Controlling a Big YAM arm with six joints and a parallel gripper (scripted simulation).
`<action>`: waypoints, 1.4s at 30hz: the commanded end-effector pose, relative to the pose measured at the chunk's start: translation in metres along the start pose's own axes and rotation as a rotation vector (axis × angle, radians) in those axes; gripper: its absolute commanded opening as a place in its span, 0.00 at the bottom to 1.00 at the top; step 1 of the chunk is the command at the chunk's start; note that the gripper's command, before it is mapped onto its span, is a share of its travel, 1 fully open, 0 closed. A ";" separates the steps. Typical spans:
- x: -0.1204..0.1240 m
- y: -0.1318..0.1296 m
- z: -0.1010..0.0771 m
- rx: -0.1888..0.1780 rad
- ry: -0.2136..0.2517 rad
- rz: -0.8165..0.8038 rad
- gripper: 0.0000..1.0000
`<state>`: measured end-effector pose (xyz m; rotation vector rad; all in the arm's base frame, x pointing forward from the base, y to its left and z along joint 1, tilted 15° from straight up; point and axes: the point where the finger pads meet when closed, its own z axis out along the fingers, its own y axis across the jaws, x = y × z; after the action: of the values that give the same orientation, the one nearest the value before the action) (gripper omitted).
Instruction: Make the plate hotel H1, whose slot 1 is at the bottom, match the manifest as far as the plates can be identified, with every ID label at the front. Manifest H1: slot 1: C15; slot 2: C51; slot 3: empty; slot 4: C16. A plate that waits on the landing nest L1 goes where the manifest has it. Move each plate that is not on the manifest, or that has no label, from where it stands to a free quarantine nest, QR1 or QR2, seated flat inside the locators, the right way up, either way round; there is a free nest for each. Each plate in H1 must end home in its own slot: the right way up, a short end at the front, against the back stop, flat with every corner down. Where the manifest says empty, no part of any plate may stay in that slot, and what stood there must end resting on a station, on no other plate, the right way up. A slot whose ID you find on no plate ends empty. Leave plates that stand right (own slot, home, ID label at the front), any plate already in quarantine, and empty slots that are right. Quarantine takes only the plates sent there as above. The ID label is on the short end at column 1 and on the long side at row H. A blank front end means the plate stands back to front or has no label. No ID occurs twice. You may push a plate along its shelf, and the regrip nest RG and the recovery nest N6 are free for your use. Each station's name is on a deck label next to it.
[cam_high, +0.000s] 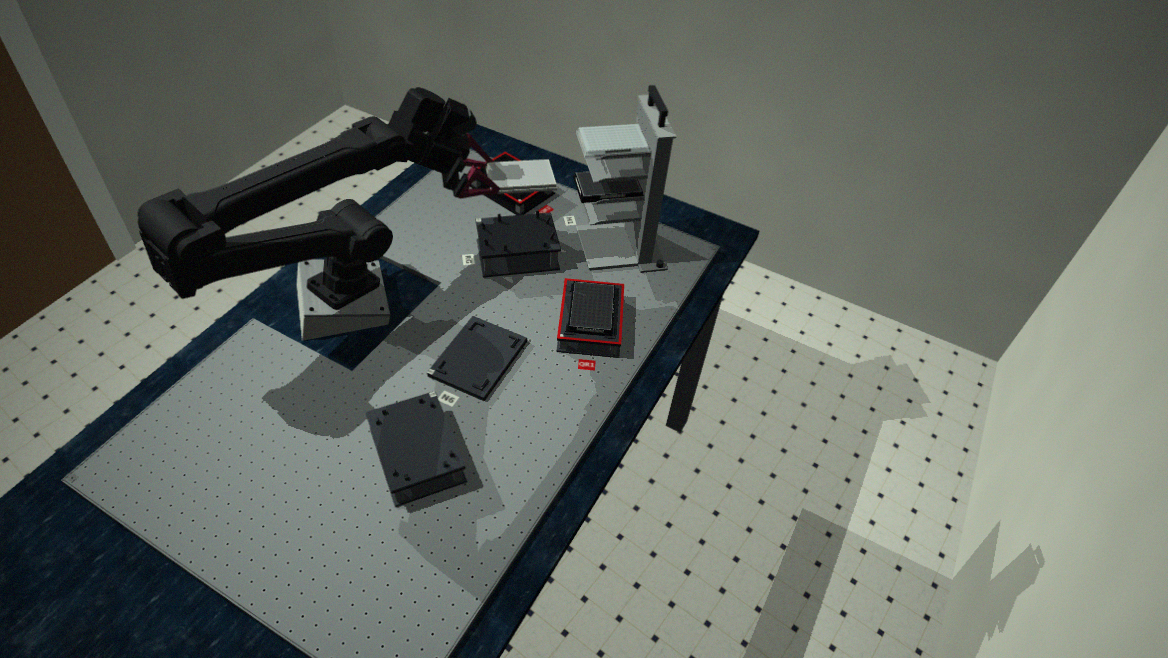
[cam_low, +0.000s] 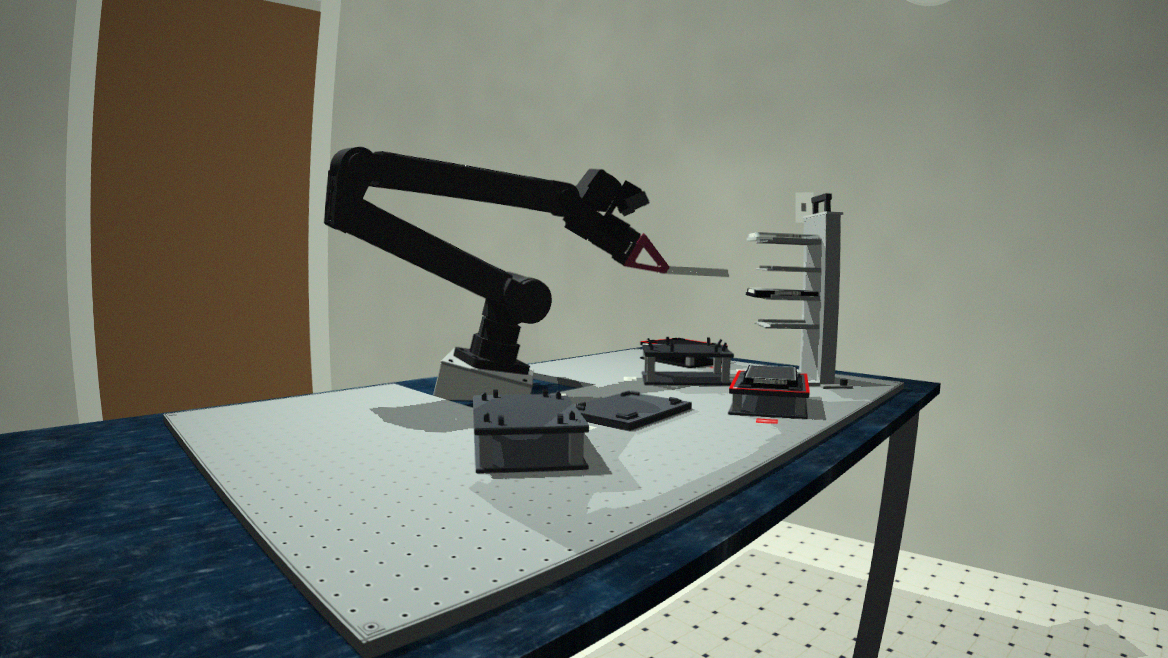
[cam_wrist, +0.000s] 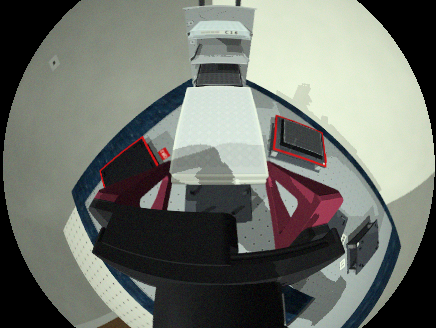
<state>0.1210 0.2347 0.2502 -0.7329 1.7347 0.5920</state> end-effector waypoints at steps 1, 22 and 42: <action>-0.009 0.004 -0.002 -0.012 -0.029 0.033 0.86; -0.007 0.000 0.003 0.003 -0.032 0.026 0.86; -0.006 0.001 0.006 0.002 -0.040 0.025 0.86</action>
<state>0.1222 0.2377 0.2319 -0.7305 1.7363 0.5947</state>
